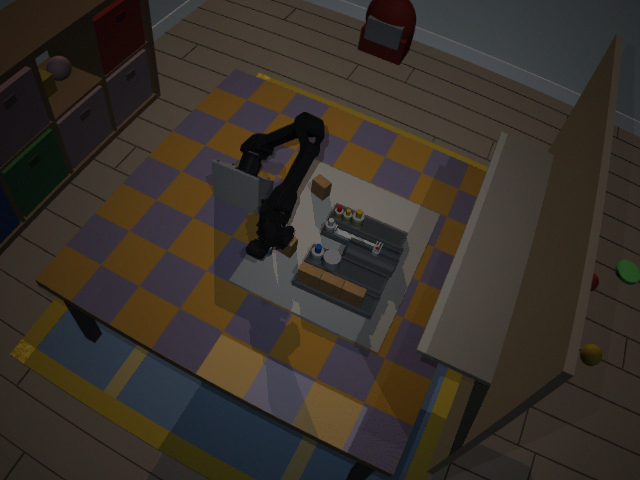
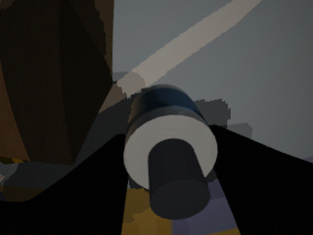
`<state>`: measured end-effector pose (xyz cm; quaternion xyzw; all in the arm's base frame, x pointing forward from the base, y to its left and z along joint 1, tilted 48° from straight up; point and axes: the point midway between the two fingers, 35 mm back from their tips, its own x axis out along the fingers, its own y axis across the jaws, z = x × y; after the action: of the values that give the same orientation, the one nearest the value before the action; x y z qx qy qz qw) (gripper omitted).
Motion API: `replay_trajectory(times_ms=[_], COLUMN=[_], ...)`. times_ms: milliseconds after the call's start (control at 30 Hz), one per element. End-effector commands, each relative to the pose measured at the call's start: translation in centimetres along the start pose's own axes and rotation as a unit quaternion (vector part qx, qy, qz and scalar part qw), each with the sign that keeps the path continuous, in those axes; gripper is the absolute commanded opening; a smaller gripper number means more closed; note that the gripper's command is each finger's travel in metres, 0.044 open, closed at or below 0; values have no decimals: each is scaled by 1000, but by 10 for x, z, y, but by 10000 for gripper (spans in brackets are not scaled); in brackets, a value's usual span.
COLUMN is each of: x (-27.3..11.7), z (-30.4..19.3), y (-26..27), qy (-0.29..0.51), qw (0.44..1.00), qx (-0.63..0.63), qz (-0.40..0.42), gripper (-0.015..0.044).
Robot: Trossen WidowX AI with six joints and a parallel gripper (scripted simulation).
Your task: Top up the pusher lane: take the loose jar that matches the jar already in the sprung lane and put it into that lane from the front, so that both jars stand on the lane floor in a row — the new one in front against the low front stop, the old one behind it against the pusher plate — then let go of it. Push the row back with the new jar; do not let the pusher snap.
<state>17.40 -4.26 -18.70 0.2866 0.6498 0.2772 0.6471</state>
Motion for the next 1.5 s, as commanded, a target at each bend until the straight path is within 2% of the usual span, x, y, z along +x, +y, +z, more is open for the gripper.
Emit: replay_trajectory(times_ms=[0, 133, 533, 867, 1467], x=[0, -18, -106, -105, -86], z=[0, 2, -7, 16, 79], y=[0, -1, 4, 19, 92], qy=[-2, -2, -1, -1, -8], qw=[1000, 1000, 1000, 1000, 1000], qx=[2, 3, 3, 6, 2], qz=[1, -1, -2, -14, -26], gripper=[111, 6, 0, 0, 0])
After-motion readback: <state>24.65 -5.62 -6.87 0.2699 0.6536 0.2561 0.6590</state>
